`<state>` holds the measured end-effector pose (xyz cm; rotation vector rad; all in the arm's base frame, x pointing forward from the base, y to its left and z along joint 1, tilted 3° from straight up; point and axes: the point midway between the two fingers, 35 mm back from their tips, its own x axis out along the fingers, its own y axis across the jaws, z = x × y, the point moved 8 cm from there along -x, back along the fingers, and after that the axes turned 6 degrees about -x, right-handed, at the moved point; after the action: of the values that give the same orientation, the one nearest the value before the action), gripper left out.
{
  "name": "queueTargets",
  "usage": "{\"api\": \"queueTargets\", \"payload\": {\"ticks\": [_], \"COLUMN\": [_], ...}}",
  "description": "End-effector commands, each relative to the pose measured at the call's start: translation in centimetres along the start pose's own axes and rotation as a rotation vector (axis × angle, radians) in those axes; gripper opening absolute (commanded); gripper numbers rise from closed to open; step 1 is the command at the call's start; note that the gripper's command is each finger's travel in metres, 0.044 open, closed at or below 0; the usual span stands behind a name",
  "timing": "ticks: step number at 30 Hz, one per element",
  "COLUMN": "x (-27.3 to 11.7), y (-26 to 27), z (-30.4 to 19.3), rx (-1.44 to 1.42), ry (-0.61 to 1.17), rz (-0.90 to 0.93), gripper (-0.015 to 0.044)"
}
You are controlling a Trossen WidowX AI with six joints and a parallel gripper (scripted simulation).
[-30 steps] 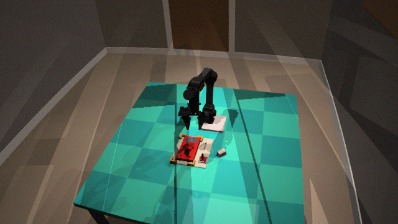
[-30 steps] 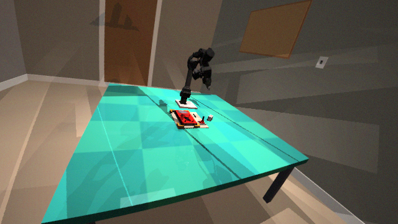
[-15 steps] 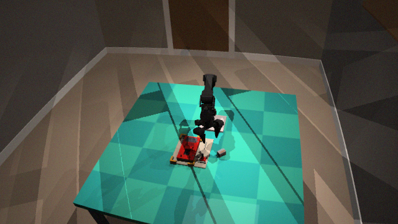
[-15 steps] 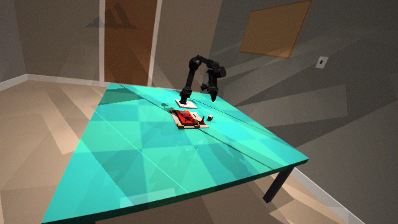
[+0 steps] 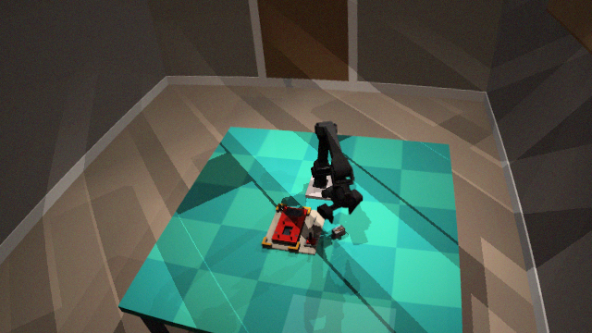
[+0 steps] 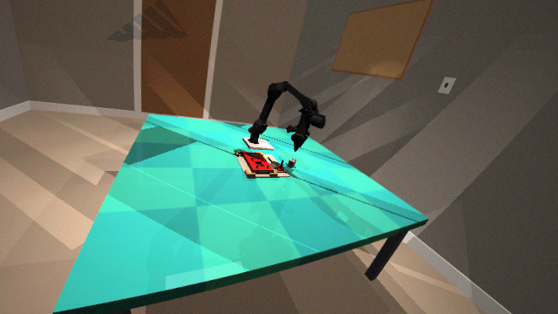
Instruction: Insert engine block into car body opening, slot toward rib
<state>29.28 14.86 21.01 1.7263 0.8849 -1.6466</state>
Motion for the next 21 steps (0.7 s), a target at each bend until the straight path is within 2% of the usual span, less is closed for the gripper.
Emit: {"api": "queueTargets", "payload": {"ticks": [1,5,21], "x": [0.3,3.4,6.0], "y": [0.2,0.2,0.4], "z": [0.3,0.4,0.5], "rx": [0.021,0.021,0.021], "ry": [-0.015,-0.015,-0.015], "rz": [0.004,0.004,0.004], "gripper": [0.044,0.044,0.044]}}
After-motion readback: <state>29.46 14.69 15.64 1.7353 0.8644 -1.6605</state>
